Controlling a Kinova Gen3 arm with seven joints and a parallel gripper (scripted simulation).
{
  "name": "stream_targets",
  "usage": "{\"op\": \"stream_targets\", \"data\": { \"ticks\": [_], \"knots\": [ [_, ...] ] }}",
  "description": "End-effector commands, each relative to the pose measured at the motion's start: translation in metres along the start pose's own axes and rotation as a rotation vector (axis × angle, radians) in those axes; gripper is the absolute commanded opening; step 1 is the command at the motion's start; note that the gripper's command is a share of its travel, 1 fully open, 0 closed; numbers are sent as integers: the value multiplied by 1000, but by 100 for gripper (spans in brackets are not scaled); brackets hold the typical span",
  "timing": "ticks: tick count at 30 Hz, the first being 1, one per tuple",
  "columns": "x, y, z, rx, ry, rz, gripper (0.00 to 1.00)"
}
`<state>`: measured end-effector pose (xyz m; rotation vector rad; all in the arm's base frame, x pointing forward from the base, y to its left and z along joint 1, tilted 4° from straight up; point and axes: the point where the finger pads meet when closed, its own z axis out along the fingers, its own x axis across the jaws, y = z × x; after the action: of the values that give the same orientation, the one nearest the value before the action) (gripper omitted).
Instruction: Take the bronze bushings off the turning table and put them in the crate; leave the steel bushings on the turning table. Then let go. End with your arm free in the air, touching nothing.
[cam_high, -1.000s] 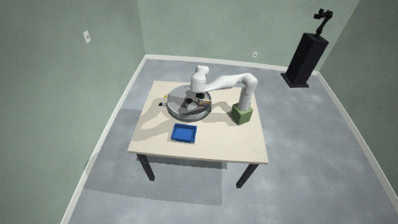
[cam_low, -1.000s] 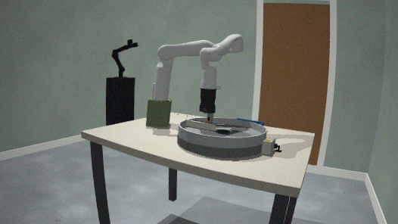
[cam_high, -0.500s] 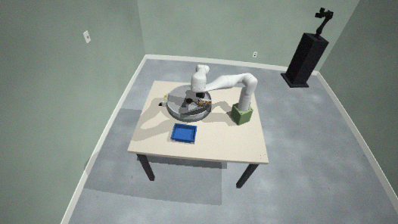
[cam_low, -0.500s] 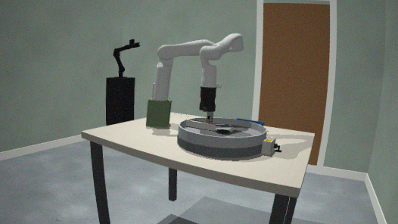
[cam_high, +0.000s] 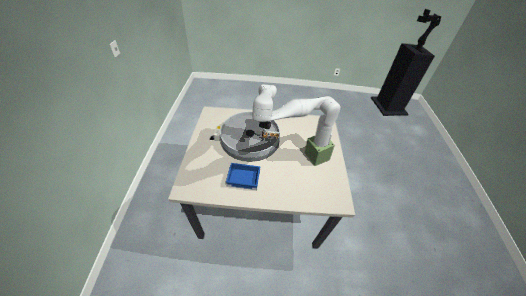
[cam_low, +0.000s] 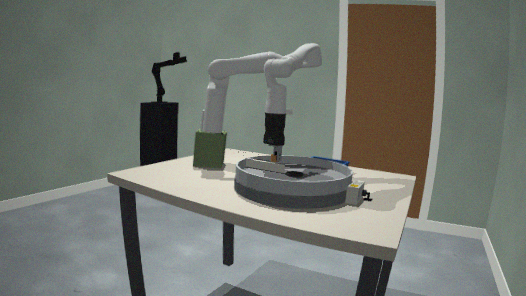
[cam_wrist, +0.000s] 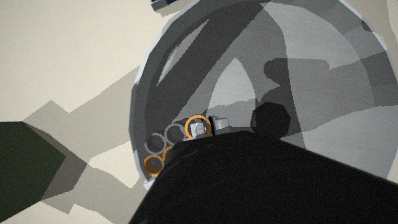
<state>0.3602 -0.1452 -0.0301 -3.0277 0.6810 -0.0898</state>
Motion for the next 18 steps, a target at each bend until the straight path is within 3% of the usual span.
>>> {"op": "stream_targets", "data": {
  "ticks": [1,18],
  "knots": [
    [1,-1,-2,3,4,-1,0],
    [1,-1,-9,3,4,-1,0]
  ]
}}
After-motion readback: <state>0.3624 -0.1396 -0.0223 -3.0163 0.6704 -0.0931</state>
